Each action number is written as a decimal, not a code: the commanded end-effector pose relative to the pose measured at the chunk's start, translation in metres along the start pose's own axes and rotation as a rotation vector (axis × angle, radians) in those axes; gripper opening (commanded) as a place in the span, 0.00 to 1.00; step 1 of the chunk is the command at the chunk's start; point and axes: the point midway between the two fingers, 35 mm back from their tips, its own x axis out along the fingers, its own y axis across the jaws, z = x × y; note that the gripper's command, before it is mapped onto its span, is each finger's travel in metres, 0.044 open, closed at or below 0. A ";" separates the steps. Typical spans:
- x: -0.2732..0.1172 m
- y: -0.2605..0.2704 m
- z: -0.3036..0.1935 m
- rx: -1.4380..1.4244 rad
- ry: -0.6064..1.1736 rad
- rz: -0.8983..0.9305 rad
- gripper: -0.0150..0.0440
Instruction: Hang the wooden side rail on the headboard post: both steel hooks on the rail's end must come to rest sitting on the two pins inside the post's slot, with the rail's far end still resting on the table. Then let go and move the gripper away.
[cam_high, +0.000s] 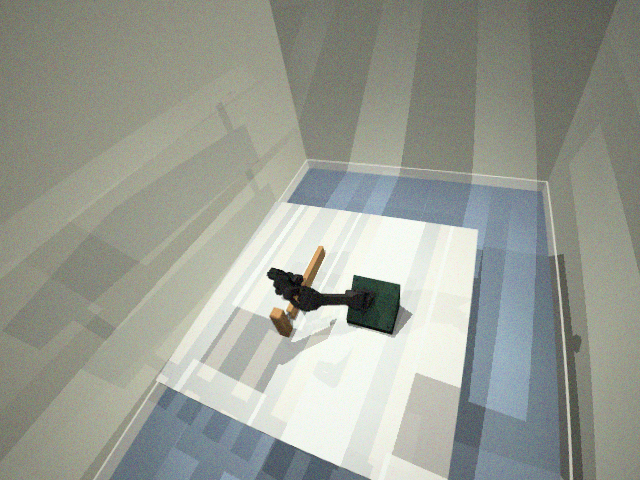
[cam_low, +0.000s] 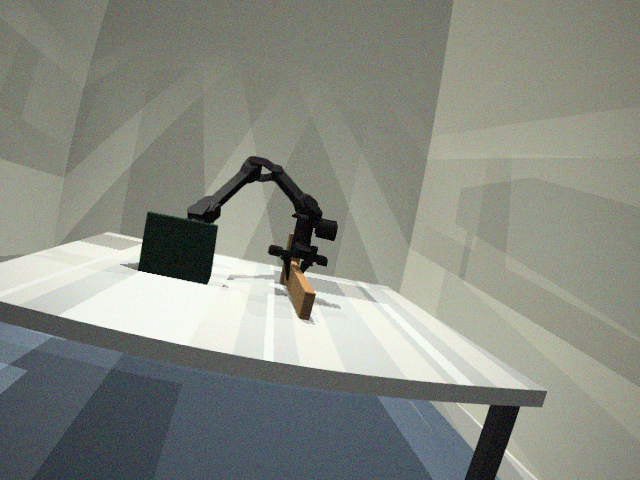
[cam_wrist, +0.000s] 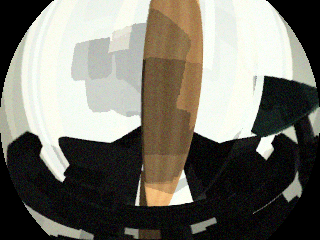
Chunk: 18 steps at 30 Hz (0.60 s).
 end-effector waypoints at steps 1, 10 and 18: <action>-0.005 0.004 -0.002 -0.015 -0.004 0.017 0.25; -0.005 0.005 -0.003 -0.015 -0.004 0.017 0.25; -0.005 0.006 -0.004 -0.015 -0.004 0.017 0.25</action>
